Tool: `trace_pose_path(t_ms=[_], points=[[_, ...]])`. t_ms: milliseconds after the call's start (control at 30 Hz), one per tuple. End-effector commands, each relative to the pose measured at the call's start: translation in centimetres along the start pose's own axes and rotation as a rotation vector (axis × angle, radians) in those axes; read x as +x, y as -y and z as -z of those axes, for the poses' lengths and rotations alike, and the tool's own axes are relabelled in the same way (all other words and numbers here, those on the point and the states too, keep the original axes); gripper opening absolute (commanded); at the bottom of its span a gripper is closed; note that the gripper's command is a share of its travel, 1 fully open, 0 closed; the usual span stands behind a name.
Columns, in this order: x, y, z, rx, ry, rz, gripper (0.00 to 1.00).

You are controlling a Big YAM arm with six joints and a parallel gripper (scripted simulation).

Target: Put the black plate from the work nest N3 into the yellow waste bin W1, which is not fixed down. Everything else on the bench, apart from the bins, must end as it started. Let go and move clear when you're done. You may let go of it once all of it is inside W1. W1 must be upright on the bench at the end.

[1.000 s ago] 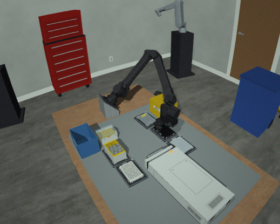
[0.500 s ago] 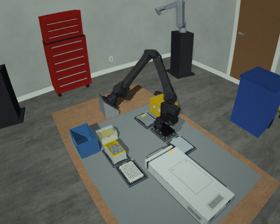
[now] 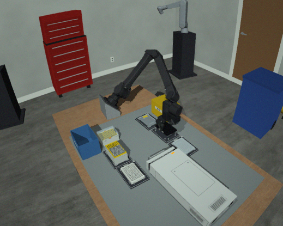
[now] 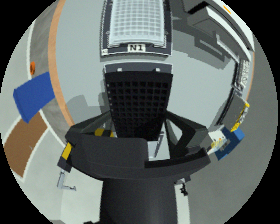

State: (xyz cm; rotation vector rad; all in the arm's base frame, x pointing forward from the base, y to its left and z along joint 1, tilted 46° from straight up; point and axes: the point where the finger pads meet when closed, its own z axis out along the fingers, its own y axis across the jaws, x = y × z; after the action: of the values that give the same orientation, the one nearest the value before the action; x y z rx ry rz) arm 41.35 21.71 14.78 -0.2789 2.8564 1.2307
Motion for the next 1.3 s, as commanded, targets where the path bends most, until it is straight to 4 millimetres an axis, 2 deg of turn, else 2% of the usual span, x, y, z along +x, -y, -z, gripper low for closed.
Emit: trace_pose_path(t_ms=[0,100,133,233,267,400,500,567,667,700,800,967,1033,1133,1233,1267], points=[[-1.4,-0.6,2.1,-0.002,0.032,0.027,0.00],[-1.4,-0.5,2.2,-0.002,0.030,0.025,0.00],[-0.1,-0.5,1.1,-0.003,-0.002,0.022,0.00],[-1.3,-0.9,3.1,-0.002,0.040,0.035,0.00],[-1.3,-0.9,3.3,-0.002,0.040,0.035,0.00],[-1.3,-0.5,3.4,-0.002,0.031,0.027,0.00],[-1.0,-1.1,3.6,-0.003,0.026,0.039,0.00],[-1.3,-0.7,4.3,-0.001,0.036,0.031,0.00],[-1.3,-0.6,4.3,-0.001,0.032,0.028,0.00],[-0.8,-0.6,3.6,-0.002,0.013,0.027,0.00],[-1.3,-0.8,5.1,-0.001,0.039,0.034,0.00],[-1.3,-0.5,5.5,0.000,0.032,0.027,0.00],[-1.2,-1.1,5.5,-0.001,0.027,0.039,0.00],[-1.3,-0.8,6.4,0.000,0.037,0.033,0.00],[-1.3,-0.6,6.4,0.000,0.034,0.030,0.00],[-0.7,-0.7,5.6,-0.002,0.011,0.028,0.00]])
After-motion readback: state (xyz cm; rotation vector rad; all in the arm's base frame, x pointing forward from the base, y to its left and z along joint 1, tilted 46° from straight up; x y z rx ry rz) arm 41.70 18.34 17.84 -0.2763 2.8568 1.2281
